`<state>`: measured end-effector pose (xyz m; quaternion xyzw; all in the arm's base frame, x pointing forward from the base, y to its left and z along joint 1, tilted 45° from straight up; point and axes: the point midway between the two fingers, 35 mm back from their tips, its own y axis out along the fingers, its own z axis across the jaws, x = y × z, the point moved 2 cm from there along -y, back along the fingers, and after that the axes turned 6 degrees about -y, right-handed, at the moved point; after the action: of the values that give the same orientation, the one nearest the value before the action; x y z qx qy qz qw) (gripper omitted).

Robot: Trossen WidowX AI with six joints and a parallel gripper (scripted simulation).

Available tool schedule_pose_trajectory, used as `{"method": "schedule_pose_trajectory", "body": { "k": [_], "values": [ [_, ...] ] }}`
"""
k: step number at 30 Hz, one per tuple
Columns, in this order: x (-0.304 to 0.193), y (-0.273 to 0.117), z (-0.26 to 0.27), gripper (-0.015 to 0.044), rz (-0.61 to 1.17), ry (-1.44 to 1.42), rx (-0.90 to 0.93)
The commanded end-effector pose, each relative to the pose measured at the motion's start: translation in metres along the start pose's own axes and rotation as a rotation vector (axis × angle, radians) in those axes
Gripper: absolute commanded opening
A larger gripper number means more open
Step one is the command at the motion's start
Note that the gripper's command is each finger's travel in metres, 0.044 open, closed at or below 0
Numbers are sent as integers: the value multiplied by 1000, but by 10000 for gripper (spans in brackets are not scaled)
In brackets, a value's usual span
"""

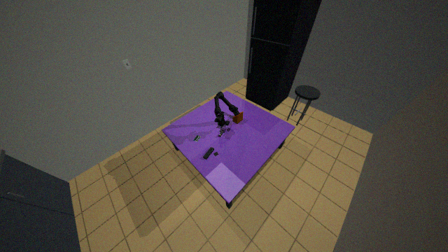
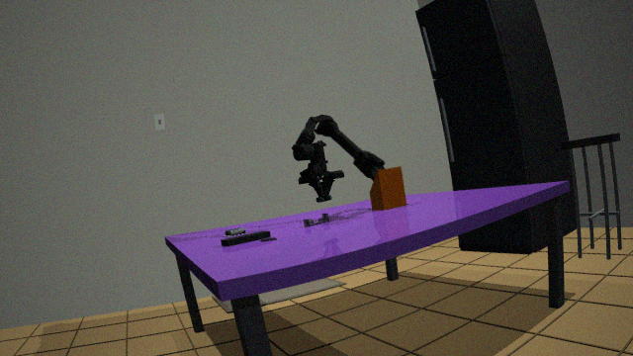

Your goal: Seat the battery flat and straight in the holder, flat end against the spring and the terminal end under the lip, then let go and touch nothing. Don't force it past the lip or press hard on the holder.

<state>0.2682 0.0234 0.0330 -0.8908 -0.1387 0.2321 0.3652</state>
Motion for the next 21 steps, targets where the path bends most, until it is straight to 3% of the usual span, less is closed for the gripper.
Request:
{"method": "schedule_pose_trajectory", "body": {
  "k": [1,9,21],
  "values": [
    [26,-2,0,59,-2,20,3],
    [69,-2,3,59,-7,53,-1],
    [69,17,3,59,115,59,15]
  ]
}}
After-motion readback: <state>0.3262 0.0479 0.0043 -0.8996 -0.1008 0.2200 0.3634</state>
